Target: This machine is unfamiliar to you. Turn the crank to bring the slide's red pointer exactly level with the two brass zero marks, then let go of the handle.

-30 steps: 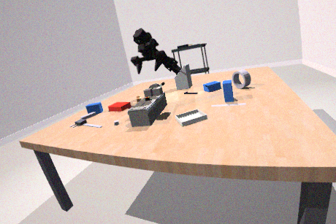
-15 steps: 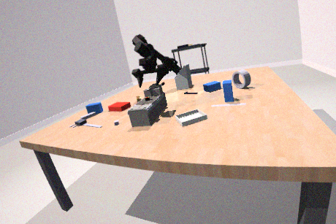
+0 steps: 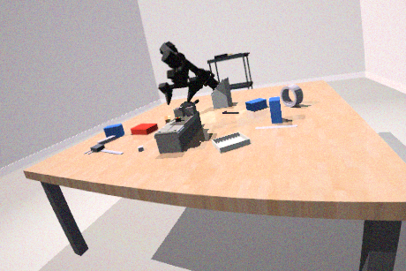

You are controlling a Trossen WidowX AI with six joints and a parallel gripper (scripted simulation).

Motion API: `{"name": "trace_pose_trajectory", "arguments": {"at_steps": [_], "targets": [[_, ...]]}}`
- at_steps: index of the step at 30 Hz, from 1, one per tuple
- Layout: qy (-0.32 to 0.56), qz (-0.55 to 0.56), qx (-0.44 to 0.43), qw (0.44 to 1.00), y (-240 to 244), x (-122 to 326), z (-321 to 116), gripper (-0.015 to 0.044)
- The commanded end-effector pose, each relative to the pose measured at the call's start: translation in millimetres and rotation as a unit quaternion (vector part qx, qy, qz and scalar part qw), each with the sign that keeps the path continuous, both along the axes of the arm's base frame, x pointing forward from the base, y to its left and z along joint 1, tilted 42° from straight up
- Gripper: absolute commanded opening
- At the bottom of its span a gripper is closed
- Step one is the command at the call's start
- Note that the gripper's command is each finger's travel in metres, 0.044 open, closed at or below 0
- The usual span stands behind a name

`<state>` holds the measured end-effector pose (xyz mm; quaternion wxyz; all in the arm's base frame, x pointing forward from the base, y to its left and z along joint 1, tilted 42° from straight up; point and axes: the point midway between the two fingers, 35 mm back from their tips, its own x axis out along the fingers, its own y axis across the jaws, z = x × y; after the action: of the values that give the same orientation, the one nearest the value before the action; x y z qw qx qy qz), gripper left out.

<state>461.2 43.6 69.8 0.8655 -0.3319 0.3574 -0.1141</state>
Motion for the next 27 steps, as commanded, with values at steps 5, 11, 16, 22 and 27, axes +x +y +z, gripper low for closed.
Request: {"name": "trace_pose_trajectory", "arguments": {"at_steps": [5,11,16,22,27], "targets": [[-0.001,0.003,0.004,1.0,28,-1,29,0.044],[0.001,0.001,0.001,1.0,40,-8,44,0.044],[0.003,0.01,0.001,1.0,44,-35,43,0.044],[0.004,0.02,0.004,1.0,47,-69,39,0.044],[0.006,0.029,0.003,1.0,46,-97,34,0.044]]}}
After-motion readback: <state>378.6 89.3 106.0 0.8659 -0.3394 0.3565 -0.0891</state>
